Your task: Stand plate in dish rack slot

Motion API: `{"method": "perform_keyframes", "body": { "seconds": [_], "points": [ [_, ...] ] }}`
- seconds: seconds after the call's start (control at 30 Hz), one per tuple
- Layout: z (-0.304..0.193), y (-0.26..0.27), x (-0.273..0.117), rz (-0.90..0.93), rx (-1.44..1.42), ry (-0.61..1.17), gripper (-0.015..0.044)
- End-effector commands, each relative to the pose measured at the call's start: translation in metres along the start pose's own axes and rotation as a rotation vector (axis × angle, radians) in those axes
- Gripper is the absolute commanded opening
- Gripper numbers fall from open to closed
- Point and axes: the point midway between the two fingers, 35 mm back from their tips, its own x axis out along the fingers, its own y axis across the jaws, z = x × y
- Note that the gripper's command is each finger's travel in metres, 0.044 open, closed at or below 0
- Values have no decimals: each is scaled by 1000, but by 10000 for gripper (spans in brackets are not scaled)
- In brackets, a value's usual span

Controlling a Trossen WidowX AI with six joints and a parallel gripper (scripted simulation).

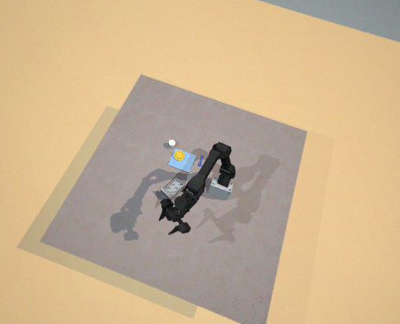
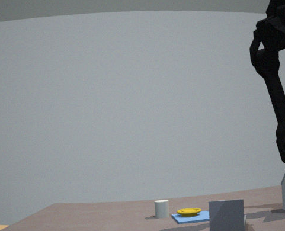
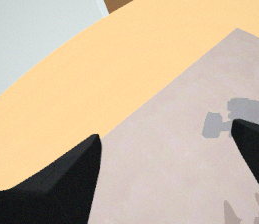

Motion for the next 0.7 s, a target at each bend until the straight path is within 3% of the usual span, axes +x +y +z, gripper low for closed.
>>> {"method": "perform_keyframes", "body": {
  "seconds": [0.0, 0.3, 0.67],
  "points": [
    [-4, -46, -8, -61, 81, 57, 400],
    [-35, -162, -35, -216, 286, 225, 400],
    [-106, -286, -92, -398, 523, 448, 400]
  ]
}}
